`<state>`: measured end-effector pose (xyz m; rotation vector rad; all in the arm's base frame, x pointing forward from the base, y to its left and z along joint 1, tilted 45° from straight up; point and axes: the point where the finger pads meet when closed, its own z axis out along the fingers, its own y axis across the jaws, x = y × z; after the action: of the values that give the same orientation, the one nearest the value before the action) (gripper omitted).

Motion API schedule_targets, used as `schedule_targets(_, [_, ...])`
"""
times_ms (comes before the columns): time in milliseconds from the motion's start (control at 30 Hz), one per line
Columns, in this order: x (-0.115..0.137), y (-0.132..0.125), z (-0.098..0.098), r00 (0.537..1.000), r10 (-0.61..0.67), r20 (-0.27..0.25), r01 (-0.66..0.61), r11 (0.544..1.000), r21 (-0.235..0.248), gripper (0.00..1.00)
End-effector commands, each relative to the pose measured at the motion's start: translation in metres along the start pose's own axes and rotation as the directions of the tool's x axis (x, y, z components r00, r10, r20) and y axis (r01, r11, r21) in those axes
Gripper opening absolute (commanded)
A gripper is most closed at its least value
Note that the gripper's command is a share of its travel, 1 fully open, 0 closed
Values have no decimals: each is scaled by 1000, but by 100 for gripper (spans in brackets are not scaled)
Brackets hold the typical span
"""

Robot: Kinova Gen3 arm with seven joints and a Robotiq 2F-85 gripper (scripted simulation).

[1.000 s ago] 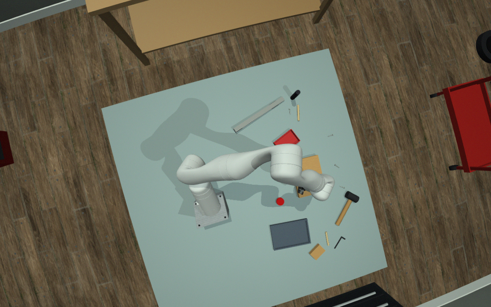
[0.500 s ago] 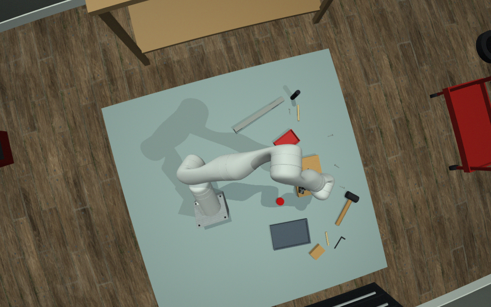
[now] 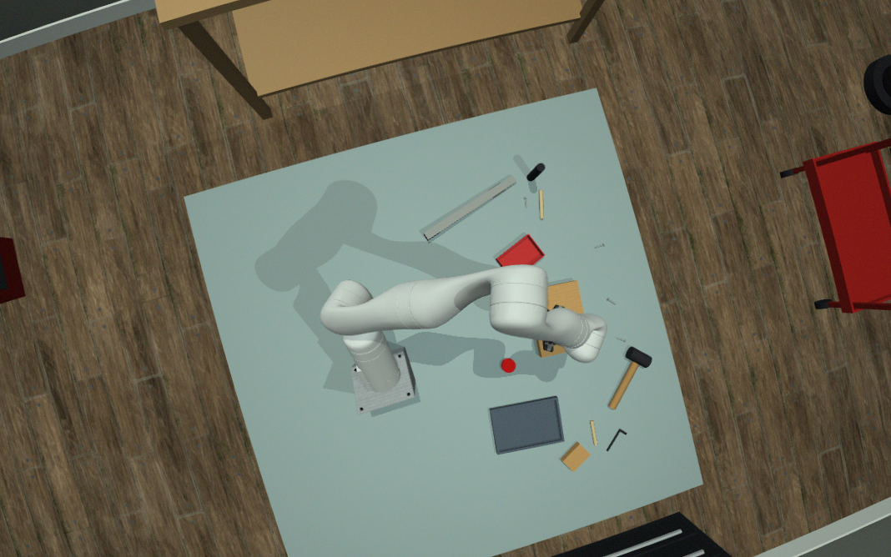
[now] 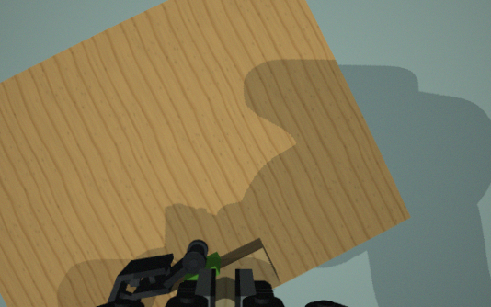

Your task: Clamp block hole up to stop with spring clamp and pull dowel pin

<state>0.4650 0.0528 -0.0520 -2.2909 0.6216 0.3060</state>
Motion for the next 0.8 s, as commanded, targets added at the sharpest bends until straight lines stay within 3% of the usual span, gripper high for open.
schedule_targets(0, [2,2,-2,999,-34,-5,34,999,1,10])
schedule_targets(767, [2,2,-2,975,-224,-5,224,975,0,10])
